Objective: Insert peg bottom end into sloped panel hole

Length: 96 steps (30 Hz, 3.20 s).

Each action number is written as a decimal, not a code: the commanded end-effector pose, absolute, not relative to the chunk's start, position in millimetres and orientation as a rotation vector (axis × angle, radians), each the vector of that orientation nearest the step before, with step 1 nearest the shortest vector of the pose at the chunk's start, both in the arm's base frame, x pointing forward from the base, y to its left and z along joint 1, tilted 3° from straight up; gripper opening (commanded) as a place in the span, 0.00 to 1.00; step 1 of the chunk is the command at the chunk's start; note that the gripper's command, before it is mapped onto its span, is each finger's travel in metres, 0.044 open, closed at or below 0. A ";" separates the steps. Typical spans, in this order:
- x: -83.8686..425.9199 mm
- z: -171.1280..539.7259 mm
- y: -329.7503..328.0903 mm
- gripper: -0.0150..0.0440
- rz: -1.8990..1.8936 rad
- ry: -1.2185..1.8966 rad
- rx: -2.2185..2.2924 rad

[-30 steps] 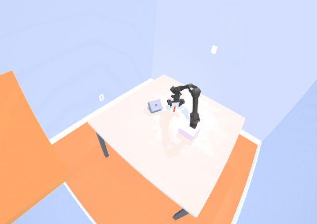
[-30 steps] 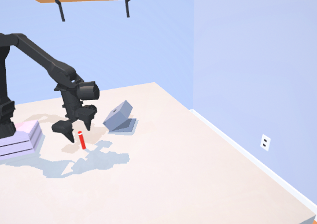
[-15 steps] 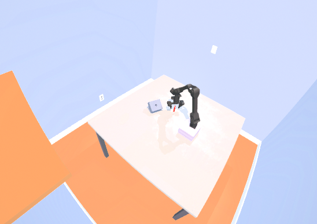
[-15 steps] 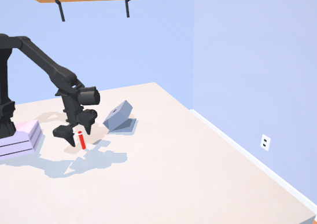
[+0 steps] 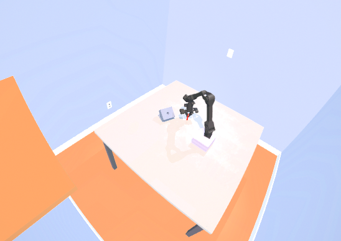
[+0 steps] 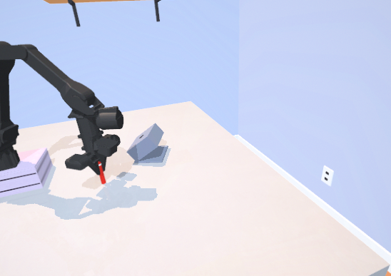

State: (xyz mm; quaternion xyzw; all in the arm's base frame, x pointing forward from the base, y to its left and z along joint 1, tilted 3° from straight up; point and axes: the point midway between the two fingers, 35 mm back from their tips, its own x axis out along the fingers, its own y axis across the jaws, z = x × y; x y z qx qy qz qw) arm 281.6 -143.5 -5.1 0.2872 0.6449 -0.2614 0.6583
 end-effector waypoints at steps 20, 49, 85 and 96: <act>283.1 52.2 -147.5 0.25 -0.592 1.460 0.657; 300.5 80.7 -132.3 0.25 -0.538 1.420 0.511; 329.8 95.3 -94.4 0.25 -0.434 1.319 0.263; 337.7 100.6 -81.4 0.25 -0.402 1.283 0.193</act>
